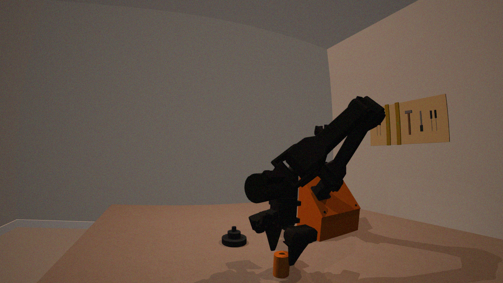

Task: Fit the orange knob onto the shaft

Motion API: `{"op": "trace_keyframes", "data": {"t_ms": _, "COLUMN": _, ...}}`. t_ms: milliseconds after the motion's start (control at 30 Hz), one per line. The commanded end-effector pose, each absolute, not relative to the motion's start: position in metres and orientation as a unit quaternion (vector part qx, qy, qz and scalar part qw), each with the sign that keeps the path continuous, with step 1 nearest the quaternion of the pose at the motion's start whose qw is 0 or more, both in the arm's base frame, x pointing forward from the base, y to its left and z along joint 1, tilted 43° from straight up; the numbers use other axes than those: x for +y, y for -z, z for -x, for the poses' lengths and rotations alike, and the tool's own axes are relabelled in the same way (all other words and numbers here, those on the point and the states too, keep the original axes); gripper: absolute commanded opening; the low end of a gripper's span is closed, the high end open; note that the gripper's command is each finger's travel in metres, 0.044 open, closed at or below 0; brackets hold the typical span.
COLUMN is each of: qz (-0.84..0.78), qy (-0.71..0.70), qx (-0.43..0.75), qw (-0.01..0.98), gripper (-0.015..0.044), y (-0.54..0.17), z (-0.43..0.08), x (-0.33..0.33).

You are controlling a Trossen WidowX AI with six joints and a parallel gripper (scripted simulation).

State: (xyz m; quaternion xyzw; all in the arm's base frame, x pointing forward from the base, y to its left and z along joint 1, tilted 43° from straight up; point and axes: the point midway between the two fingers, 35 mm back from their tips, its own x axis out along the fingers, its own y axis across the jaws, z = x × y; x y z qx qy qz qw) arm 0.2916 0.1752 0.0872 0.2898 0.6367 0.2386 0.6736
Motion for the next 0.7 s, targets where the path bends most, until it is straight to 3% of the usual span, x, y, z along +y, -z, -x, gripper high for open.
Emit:
{"op": "trace_keyframes", "data": {"t_ms": 0, "qz": -0.290, "qy": -0.233, "qx": 0.644, "qw": 0.669, "gripper": 0.0440, "y": -0.077, "z": -0.289, "x": 0.179}}
{"op": "trace_keyframes", "data": {"t_ms": 667, "qz": -0.295, "qy": -0.233, "qx": 0.642, "qw": 0.668, "gripper": 0.0440, "y": -0.055, "z": -0.291, "x": 0.202}}
